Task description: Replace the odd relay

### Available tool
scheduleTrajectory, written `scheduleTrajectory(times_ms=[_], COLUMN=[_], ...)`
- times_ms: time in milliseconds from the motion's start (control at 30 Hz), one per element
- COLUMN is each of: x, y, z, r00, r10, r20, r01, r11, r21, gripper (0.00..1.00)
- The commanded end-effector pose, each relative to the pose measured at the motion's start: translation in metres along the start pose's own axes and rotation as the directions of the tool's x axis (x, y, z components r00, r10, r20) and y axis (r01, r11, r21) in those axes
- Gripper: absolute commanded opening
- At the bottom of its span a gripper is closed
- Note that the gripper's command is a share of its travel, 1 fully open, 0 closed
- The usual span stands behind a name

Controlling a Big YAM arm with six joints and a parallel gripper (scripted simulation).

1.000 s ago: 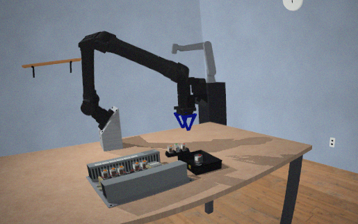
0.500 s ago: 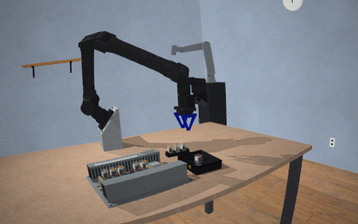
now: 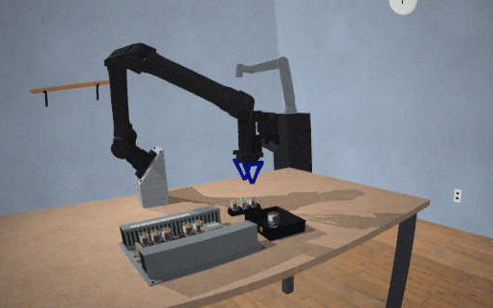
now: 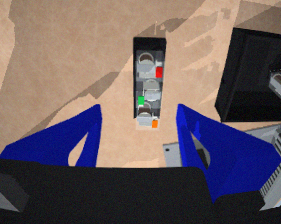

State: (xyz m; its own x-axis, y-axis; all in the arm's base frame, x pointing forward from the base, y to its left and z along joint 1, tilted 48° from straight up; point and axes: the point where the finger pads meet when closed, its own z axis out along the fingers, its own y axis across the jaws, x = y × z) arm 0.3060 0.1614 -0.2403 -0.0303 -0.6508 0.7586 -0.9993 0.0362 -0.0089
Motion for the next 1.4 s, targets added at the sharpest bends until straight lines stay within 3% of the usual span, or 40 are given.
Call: scheduleTrajectory(times_ms=[0, 433, 1367], x=[0.005, 0.057, 0.052], y=[-0.018, -0.018, -0.009], z=[-0.015, -0.003, 0.004], r00=[0.999, 0.998, 1.0], r10=[0.028, 0.032, 0.01], r20=[0.046, 0.047, 0.029], r01=[-0.029, -0.033, -0.011], r11=[0.999, 0.999, 1.0], r21=[0.021, 0.022, 0.023], gripper=[0.59, 0.59, 0.59])
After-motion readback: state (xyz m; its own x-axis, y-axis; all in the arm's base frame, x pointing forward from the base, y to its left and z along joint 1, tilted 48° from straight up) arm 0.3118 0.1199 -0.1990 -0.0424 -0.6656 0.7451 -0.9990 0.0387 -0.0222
